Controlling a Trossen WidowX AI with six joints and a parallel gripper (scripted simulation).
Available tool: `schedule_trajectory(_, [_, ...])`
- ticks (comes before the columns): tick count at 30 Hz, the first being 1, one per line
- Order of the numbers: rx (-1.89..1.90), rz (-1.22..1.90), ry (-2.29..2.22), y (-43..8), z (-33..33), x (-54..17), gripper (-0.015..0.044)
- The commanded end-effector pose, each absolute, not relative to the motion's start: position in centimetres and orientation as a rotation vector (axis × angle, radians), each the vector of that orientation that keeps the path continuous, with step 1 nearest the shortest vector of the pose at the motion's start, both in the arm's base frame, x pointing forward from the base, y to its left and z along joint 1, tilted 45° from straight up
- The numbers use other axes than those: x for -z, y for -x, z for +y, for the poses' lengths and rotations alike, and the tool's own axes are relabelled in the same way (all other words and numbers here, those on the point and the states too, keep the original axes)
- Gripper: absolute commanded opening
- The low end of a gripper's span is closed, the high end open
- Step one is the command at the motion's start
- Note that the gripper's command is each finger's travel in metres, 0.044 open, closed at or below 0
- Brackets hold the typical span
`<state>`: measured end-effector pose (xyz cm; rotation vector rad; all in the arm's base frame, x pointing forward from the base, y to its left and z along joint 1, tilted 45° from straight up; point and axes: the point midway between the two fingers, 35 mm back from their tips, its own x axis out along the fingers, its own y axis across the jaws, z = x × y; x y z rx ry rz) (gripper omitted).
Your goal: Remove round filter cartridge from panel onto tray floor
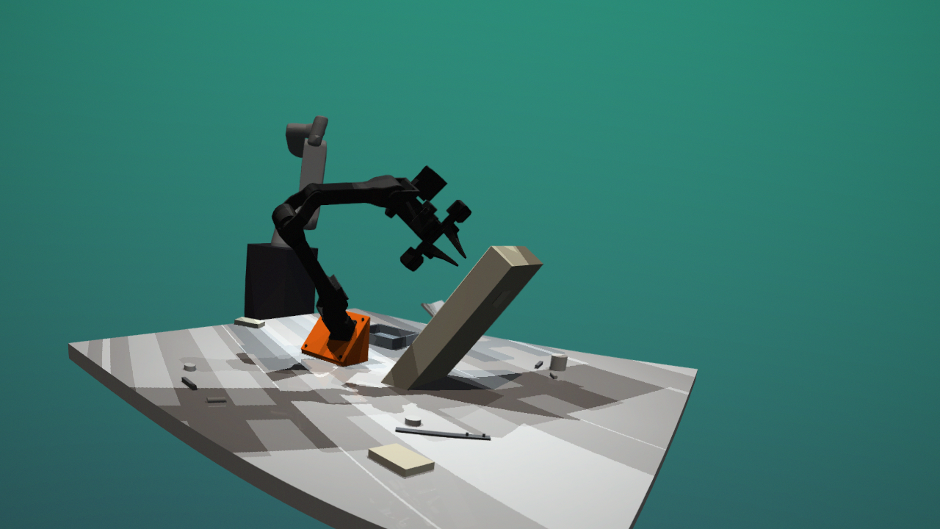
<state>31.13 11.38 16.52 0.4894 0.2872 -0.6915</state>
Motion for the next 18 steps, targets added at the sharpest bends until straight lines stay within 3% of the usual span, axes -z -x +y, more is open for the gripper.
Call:
schedule_trajectory(1, [0.696, 0.287, -0.488, -31.5, 11.0, -16.2, 0.0099])
schedule_trajectory(18, [0.698, 0.289, -0.490, -33.6, 9.6, -15.1, 0.0099])
